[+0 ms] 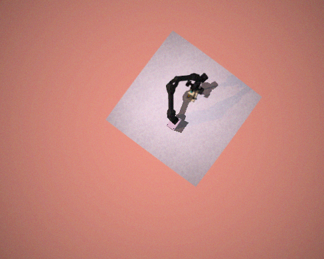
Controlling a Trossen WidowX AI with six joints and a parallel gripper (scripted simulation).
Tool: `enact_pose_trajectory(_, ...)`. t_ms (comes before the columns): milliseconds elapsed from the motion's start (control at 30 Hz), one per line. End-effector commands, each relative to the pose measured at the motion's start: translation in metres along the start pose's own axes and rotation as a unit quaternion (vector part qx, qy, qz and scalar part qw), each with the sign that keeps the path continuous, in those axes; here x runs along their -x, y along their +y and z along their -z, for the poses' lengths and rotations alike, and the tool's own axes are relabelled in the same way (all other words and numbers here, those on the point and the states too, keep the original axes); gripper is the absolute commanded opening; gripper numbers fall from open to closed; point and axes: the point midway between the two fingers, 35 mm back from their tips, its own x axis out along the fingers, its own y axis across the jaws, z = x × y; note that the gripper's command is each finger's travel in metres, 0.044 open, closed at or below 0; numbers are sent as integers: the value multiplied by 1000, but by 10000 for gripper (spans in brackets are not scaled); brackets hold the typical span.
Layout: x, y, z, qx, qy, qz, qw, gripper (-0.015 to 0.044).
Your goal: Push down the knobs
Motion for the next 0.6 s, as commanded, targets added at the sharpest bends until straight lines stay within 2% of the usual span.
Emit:
enact_pose_trajectory(0,-1,0,0,-2,0,-2,1000,0)
enact_pose_trajectory(567,-3,0,0,-2,0,-2,1000,0)
